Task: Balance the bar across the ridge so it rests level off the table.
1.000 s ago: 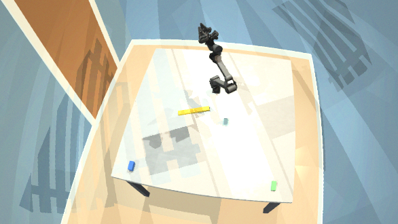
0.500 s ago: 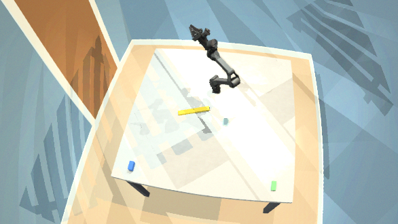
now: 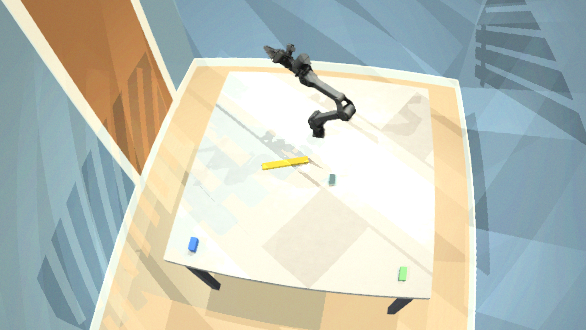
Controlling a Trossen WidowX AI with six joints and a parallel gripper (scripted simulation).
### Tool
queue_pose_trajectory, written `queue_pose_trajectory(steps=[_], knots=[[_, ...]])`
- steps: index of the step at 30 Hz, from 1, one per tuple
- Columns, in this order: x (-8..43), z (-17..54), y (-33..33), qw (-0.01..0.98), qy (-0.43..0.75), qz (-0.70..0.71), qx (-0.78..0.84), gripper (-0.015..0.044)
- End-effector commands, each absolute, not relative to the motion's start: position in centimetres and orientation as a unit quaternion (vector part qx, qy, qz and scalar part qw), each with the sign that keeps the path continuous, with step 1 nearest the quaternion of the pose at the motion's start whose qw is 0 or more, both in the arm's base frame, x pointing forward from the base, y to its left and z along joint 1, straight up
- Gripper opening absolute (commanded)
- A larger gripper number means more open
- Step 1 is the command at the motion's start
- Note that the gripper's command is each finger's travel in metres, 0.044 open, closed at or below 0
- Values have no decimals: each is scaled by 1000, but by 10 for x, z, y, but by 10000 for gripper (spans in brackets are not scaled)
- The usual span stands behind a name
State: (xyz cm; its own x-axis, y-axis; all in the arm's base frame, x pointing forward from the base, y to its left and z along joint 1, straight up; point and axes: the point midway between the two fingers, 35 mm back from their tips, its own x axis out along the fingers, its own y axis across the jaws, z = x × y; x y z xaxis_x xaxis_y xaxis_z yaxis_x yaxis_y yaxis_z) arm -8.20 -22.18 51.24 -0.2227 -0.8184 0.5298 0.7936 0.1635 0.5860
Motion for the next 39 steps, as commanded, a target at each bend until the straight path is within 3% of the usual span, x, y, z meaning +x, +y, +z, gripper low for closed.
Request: queue_pose_trajectory(steps=[1, 20, 39], knots=[[-75, 495, -244, 632, -423, -647, 63, 315], [-12, 422, -307, 686, -302, -625, 219, 315], [75, 336, -329, 715, -139, -584, 359, 315]])
